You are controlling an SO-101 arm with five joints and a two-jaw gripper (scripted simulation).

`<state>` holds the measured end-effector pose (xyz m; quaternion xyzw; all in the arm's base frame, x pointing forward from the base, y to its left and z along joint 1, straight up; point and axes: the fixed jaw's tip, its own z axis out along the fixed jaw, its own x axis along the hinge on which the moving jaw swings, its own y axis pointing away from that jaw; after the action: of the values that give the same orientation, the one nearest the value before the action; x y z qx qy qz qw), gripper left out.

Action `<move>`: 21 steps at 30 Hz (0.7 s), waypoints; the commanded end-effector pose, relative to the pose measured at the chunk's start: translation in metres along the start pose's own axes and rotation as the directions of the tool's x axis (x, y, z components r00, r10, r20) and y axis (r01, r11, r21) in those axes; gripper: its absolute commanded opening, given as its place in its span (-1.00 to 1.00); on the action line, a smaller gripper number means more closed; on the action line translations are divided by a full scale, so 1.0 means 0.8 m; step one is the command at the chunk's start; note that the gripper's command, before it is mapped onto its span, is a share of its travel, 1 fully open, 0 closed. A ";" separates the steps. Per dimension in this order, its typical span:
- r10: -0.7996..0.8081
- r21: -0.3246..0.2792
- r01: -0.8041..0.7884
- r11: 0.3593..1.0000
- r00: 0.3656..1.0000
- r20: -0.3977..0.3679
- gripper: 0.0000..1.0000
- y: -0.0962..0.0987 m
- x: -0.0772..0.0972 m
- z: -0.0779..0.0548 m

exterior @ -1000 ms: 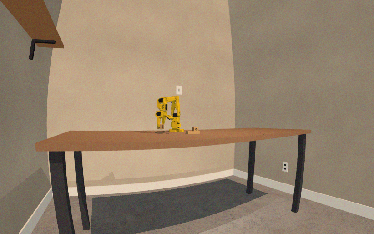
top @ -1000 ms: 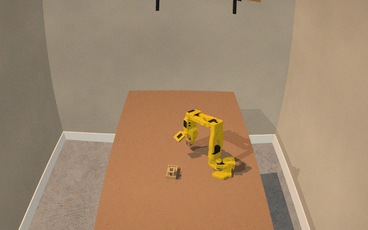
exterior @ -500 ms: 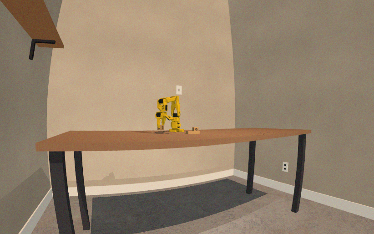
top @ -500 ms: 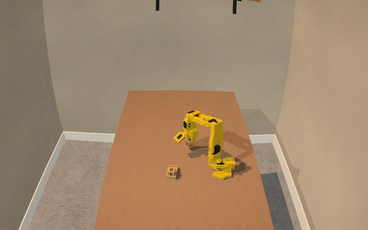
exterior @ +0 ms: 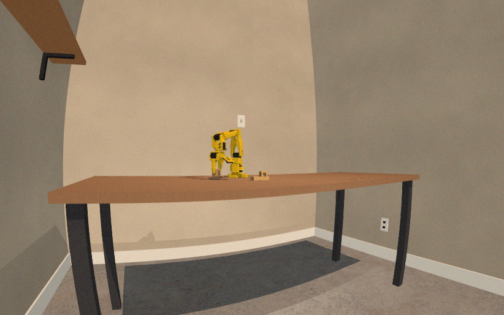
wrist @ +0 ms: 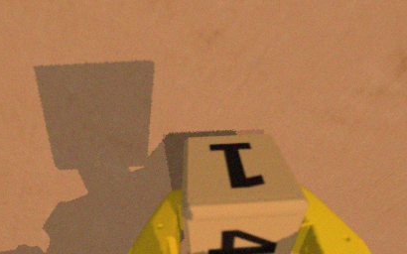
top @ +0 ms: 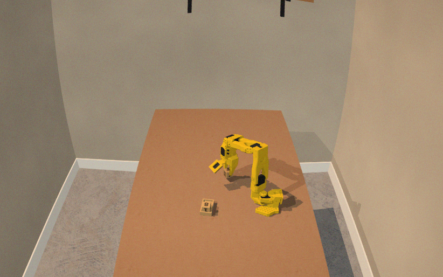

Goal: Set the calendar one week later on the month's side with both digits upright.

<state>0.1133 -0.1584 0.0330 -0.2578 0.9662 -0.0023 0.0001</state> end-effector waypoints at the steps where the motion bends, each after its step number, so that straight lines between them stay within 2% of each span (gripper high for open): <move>1: 0.004 0.025 -0.004 1.000 1.000 0.004 -1.00 -0.004 0.002 -0.002; 21: 0.004 0.025 -0.004 1.000 1.000 0.004 -1.00 -0.004 0.002 0.008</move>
<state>0.1129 -0.1580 0.0249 -0.2578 0.9662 -0.0008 -0.0005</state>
